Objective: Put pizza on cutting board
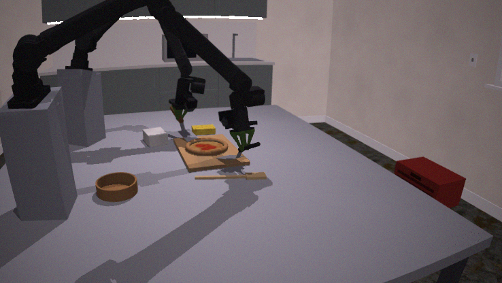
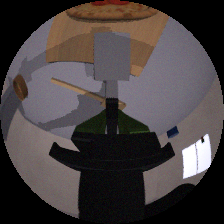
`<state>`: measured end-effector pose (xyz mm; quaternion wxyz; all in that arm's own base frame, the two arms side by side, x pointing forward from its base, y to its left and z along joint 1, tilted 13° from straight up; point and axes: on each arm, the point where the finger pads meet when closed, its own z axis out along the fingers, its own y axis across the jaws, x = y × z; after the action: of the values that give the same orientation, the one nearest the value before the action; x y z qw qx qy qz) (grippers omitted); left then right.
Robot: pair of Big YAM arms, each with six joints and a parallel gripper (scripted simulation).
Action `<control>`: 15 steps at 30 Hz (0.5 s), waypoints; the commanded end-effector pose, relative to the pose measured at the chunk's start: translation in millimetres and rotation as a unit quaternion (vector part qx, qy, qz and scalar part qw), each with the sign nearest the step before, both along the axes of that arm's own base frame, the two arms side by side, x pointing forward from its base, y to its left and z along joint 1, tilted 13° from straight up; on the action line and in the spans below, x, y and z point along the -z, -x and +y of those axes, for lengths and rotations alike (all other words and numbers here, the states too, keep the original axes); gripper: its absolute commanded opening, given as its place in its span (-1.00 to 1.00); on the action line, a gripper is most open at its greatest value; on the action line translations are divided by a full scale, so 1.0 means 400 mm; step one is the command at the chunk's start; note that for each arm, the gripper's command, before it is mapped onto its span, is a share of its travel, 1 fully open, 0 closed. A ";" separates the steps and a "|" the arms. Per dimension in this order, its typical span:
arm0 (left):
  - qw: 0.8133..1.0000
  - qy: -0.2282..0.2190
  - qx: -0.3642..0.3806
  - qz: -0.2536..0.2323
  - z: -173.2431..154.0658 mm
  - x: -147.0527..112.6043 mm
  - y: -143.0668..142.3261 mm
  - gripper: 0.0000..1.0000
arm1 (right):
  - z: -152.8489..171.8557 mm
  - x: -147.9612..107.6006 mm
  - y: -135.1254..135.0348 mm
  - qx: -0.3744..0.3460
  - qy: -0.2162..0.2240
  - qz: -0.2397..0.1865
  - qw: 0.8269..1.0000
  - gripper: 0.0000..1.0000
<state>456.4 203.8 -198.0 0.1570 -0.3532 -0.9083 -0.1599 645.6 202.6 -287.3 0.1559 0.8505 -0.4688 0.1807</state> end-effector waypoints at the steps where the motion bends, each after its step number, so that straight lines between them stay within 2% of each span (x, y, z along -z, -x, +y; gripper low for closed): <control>1: 1.000 -0.005 0.004 -0.022 0.030 -0.051 -0.029 -0.87 | 0.022 -0.067 -0.074 0.002 -0.012 -0.028 1.000 -0.87; 3: 1.000 -0.001 0.003 -0.013 0.020 -0.025 -0.012 -0.87 | 0.022 -0.067 -0.074 0.002 -0.012 -0.028 1.000 -0.87; 5: 1.000 -0.001 0.003 -0.013 0.020 -0.025 -0.012 -0.87 | 0.022 -0.067 -0.074 0.002 -0.012 -0.028 1.000 -0.87; 7: 1.000 -0.003 0.005 -0.022 0.036 -0.052 -0.016 -0.87 | 0.022 -0.066 -0.073 0.002 -0.011 -0.028 1.000 -0.87; 12: 1.000 -0.007 0.002 -0.023 0.061 -0.058 -0.005 -0.87 | 0.022 -0.065 -0.073 0.002 -0.011 -0.028 1.000 -0.87; 15: 1.000 -0.006 -0.008 -0.022 0.043 -0.017 -0.014 -0.87 | 0.021 -0.064 -0.072 0.002 -0.011 -0.027 1.000 -0.87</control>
<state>443.9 217.2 -195.4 0.1562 -0.3506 -0.9095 -0.1596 645.6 202.6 -287.3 0.1559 0.8505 -0.4688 0.1807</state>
